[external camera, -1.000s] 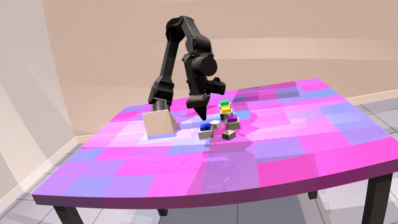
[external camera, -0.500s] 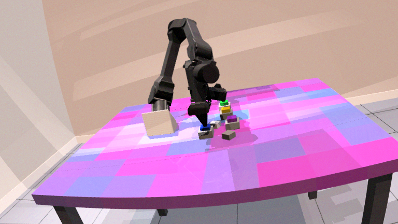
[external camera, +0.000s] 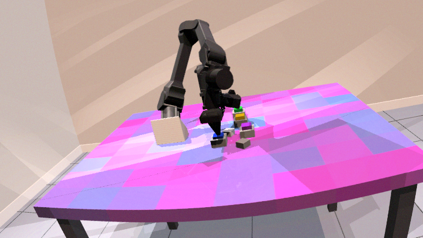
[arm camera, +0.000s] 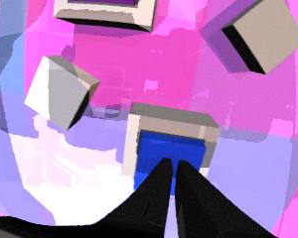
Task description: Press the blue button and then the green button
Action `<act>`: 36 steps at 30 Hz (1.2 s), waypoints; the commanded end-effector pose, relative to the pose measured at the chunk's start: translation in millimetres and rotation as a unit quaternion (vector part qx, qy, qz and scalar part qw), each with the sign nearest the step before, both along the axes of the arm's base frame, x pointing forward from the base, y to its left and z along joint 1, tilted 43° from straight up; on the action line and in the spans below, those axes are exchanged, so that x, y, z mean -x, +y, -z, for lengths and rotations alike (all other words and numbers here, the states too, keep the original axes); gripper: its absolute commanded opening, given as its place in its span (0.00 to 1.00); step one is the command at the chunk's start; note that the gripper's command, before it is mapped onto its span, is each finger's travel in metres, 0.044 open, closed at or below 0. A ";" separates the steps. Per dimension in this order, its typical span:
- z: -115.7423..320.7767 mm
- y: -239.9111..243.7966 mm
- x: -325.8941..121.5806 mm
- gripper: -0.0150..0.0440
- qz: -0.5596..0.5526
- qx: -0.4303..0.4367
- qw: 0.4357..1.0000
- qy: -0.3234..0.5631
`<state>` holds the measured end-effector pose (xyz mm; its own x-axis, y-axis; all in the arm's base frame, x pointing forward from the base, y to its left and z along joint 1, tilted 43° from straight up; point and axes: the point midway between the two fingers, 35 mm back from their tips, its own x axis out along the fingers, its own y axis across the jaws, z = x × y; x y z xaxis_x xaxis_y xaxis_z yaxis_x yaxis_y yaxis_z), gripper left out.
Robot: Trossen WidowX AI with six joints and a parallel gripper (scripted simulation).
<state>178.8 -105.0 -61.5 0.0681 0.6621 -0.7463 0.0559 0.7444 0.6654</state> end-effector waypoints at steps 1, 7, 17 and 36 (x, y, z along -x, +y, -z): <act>1.4 3.5 1.9 0.29 0.001 -0.007 1.000 0.005; 1.4 3.5 1.9 0.29 0.001 -0.007 1.000 0.005; -28.9 -25.3 3.9 0.29 0.001 -0.006 1.000 0.005; -168.8 29.7 -63.1 0.29 0.008 0.011 1.000 0.007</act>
<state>226.9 -109.5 72.6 0.0575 0.6476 -0.7598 0.0881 0.7548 0.6500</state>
